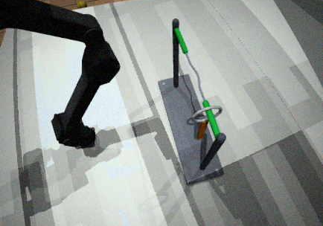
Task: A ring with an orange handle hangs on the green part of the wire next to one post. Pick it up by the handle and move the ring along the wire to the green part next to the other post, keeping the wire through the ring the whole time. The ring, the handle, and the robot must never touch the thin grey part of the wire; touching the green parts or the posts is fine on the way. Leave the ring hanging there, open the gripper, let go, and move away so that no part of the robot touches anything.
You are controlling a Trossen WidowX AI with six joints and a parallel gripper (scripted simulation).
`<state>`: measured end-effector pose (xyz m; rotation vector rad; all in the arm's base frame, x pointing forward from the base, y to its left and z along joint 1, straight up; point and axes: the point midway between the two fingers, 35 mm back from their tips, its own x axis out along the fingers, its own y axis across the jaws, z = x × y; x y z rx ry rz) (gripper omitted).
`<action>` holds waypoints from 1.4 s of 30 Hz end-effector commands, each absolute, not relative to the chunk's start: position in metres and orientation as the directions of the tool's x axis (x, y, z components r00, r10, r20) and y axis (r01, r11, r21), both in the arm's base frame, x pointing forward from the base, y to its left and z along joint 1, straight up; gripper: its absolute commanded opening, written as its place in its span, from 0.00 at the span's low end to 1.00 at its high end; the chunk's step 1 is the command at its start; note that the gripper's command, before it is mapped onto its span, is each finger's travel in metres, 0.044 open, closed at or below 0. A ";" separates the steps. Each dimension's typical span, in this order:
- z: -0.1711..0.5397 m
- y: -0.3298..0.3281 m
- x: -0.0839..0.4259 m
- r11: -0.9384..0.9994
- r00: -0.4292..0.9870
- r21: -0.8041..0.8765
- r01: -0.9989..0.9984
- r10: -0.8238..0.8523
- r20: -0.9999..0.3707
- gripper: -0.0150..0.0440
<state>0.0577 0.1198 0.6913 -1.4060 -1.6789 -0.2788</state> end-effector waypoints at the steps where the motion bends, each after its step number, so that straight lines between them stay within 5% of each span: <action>1: 0.692 0.119 0.055 0.329 0.048 -0.351 0.877 0.667 0.744 0.89; 9: 0.692 0.057 -0.034 0.352 -0.146 -0.016 0.936 0.430 0.891 0.53; 22: 0.631 -0.114 -0.116 0.247 -0.296 0.333 0.910 -0.175 0.939 0.53; 42: 0.513 -0.269 -0.068 0.264 -0.076 0.334 0.905 -0.671 0.738 0.53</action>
